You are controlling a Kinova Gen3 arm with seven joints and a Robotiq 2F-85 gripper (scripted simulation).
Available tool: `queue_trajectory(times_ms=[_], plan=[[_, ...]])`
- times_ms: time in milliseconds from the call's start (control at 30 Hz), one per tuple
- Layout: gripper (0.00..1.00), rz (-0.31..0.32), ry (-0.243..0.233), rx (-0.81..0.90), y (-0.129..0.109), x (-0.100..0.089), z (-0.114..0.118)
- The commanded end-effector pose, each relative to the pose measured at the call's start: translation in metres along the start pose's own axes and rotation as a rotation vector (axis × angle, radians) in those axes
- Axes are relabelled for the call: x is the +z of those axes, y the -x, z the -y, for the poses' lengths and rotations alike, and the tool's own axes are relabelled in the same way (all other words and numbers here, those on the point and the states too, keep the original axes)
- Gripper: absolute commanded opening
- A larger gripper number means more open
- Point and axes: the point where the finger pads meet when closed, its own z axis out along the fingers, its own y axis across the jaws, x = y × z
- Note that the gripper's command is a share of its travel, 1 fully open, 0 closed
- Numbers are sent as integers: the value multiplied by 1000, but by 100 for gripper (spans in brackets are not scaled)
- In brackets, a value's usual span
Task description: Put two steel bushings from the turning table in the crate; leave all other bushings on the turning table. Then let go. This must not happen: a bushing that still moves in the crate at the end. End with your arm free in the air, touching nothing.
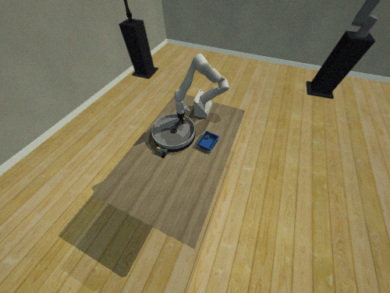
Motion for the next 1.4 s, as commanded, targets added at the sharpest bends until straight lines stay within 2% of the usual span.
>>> queue_trajectory(times_ms=[0,400,567,1367], plan=[[0,6,-1,-1,2,-6,0],[0,6,-1,-1,2,-6,0],[0,6,-1,0,2,-13,0],[0,6,-1,0,2,-21,0]])
